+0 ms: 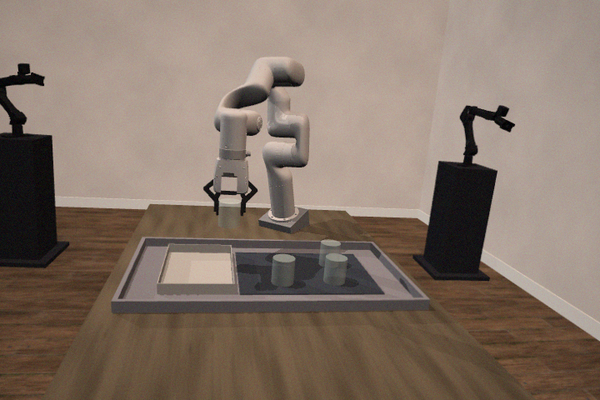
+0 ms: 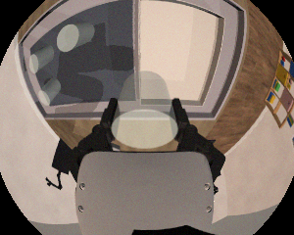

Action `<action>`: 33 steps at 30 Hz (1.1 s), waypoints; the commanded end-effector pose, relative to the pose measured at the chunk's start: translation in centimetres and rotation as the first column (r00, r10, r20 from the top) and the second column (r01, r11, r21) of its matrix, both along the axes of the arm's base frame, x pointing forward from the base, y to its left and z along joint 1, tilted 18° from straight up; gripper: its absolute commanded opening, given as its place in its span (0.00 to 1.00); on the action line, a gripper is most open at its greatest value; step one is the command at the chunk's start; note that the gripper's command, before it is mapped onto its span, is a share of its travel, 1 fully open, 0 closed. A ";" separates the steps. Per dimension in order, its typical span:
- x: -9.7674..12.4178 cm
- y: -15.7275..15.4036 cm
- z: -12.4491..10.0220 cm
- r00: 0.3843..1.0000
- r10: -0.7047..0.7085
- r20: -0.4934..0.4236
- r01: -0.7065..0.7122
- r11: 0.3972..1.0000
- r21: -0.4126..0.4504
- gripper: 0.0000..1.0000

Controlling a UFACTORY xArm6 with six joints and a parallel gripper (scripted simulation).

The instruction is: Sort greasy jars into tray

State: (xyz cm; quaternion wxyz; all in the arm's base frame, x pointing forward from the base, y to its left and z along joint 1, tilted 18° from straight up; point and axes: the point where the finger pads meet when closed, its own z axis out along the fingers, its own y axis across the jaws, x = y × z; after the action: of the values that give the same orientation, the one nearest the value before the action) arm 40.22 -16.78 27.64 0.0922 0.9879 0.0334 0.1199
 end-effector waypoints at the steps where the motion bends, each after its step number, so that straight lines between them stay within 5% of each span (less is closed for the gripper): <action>1: 0.6 -1.2 0.5 1.000 0.001 0.004 -0.001 1.000 -0.001 0.00; 33: 3.3 -8.0 2.5 1.000 0.001 0.004 -0.001 1.000 -0.001 0.00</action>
State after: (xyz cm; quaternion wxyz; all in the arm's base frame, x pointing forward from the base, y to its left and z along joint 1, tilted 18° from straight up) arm 43.43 -24.73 29.88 0.0915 0.9880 0.0334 0.1197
